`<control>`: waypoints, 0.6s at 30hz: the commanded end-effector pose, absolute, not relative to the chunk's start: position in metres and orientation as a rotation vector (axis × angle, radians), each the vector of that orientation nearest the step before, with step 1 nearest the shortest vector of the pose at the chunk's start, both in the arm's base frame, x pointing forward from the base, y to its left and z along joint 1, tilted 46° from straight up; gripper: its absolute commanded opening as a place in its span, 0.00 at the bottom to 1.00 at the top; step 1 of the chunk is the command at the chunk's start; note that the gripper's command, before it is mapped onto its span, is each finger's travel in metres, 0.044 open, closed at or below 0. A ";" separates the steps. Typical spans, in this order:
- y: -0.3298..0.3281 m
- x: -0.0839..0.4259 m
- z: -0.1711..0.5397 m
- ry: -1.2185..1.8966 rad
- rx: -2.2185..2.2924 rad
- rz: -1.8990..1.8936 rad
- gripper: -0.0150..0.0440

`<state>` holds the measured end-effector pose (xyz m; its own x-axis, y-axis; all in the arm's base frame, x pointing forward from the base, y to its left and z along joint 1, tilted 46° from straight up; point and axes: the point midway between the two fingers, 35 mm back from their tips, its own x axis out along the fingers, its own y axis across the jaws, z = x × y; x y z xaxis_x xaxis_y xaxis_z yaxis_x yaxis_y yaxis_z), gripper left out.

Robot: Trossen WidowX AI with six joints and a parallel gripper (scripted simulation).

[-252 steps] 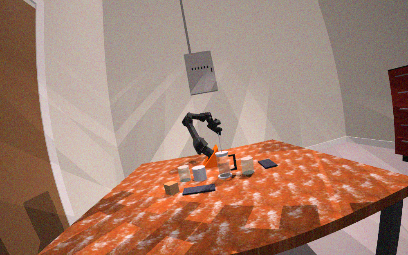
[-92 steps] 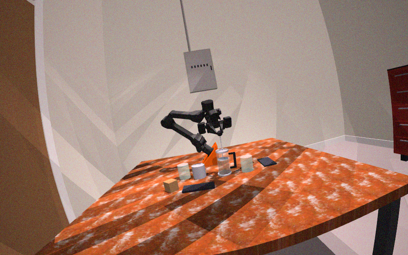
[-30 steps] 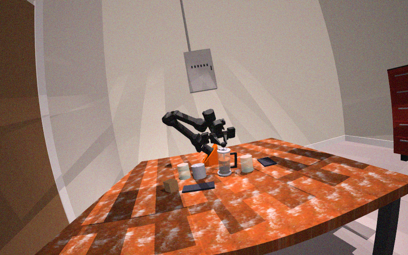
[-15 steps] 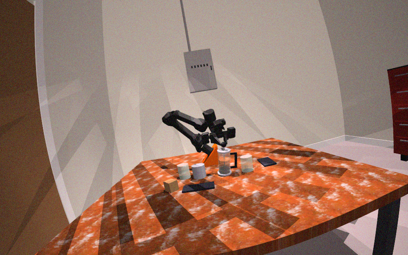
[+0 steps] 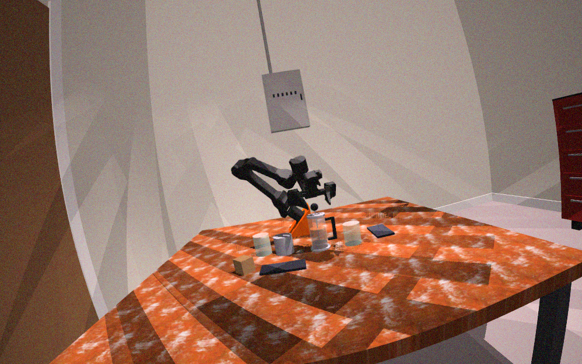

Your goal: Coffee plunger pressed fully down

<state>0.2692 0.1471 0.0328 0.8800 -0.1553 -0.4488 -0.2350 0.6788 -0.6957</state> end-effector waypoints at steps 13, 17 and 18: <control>0.189 0.236 0.095 0.530 -0.842 0.046 1.00; 0.189 0.235 0.097 0.529 -0.842 0.046 1.00; 0.189 0.235 0.097 0.529 -0.842 0.046 1.00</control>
<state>0.2407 0.1830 0.0798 0.8648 -0.1662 -0.4738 -0.2562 0.6655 -0.7011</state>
